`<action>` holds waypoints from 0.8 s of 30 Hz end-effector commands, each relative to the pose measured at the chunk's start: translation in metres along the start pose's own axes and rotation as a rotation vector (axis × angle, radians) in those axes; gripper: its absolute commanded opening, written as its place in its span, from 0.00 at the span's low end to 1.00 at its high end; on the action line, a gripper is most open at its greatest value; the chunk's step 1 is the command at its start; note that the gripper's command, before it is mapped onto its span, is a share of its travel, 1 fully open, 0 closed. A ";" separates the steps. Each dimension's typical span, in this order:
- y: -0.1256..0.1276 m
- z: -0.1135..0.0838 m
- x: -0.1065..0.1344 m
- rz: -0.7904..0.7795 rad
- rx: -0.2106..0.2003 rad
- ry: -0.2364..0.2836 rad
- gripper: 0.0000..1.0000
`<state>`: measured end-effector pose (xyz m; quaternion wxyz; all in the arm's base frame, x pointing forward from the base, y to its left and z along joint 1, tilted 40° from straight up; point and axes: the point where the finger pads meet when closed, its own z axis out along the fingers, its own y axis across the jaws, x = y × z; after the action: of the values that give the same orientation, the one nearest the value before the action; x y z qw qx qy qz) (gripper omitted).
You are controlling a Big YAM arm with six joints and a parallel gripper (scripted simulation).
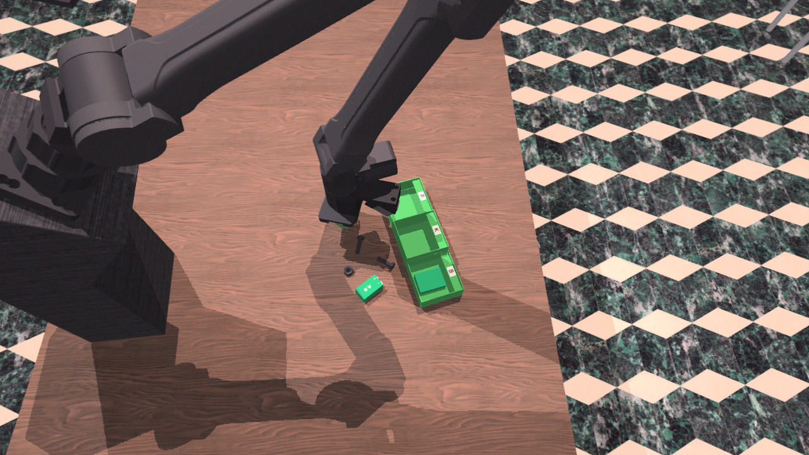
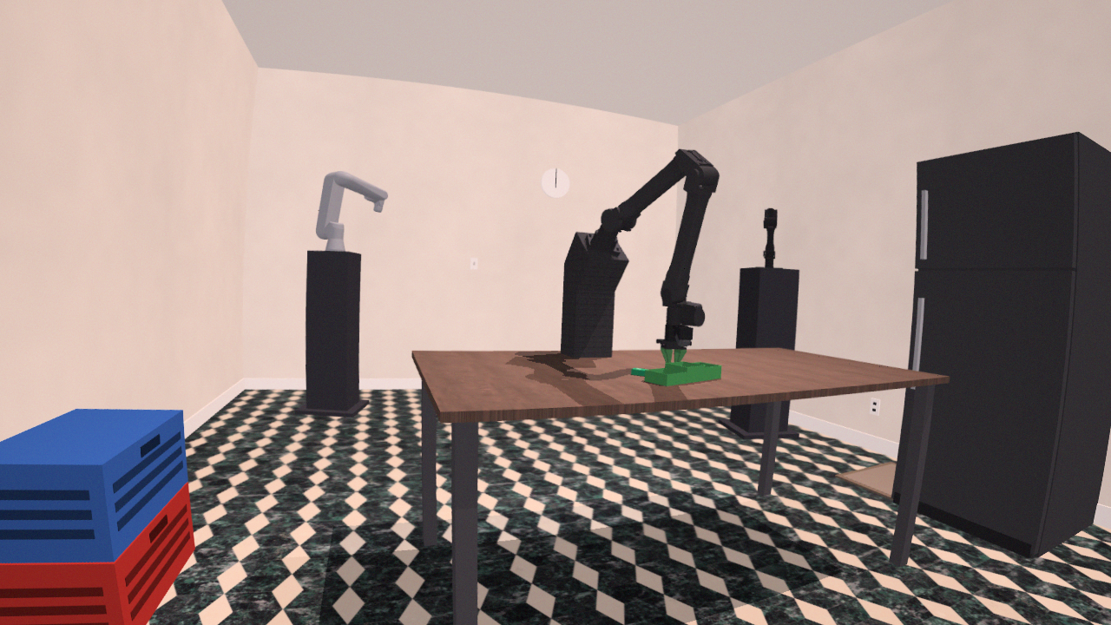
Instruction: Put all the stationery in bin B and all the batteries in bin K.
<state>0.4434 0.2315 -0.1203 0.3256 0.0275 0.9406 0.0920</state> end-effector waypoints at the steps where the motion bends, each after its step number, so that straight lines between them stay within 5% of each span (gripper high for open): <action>1: 0.004 -0.005 -0.006 -0.010 -0.006 -0.006 0.24; 5: 0.005 -0.004 -0.006 -0.011 -0.007 -0.005 0.24; 6: 0.000 -0.004 0.000 -0.004 -0.001 0.001 0.04; 24: 0.008 -0.006 -0.009 -0.009 -0.012 -0.011 0.04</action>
<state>0.4438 0.2317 -0.1193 0.3247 0.0274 0.9410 0.0915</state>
